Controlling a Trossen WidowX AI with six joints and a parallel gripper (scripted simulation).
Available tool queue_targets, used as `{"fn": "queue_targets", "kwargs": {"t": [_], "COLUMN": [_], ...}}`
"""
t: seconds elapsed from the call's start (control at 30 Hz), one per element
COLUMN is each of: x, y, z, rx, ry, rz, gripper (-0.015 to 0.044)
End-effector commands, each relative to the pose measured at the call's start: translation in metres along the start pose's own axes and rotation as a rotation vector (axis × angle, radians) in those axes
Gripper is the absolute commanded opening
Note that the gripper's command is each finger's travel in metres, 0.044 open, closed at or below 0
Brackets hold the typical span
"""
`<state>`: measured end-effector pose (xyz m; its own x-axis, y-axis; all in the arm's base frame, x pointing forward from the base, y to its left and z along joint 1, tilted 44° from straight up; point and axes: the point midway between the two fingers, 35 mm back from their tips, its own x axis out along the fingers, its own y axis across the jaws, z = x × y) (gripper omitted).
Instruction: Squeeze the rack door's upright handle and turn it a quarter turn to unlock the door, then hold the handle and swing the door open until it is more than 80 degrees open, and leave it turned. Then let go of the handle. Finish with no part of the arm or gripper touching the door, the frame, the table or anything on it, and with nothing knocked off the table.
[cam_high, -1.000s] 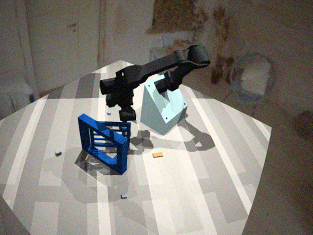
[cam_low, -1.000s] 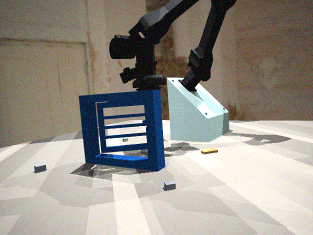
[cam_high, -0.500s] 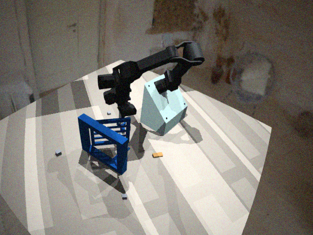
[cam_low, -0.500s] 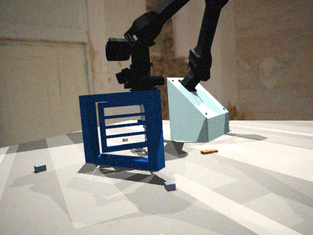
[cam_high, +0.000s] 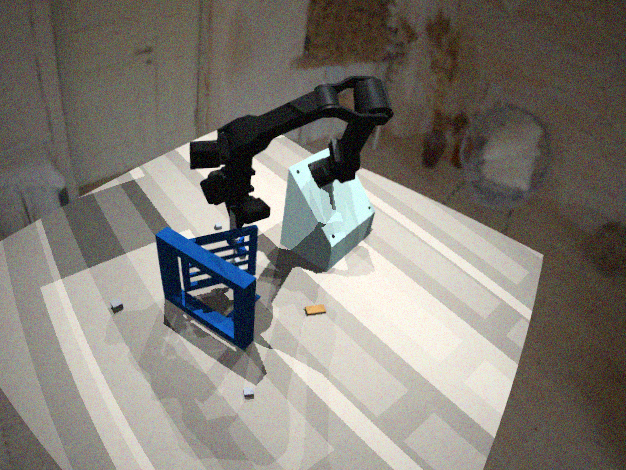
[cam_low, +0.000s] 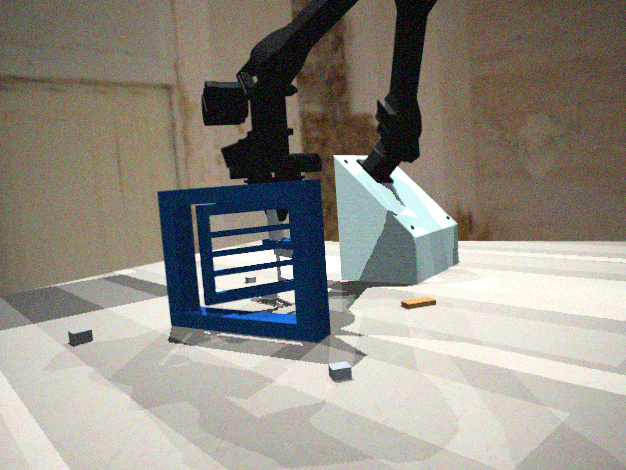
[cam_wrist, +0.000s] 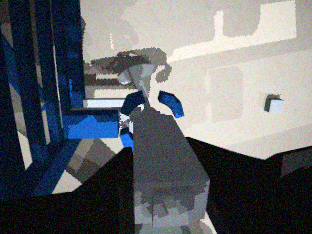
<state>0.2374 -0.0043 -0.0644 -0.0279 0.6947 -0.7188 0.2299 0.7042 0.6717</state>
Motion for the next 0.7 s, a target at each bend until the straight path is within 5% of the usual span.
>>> {"fn": "queue_targets", "kwargs": {"t": [0.0, 0.67], "x": [0.0, 0.0], "y": [-0.008, -0.052], "z": [0.003, 0.021], "rx": [-0.074, -0.378], "ry": [0.001, 0.001], "rz": [-0.003, -0.006], "gripper": [0.0022, 0.0022]}}
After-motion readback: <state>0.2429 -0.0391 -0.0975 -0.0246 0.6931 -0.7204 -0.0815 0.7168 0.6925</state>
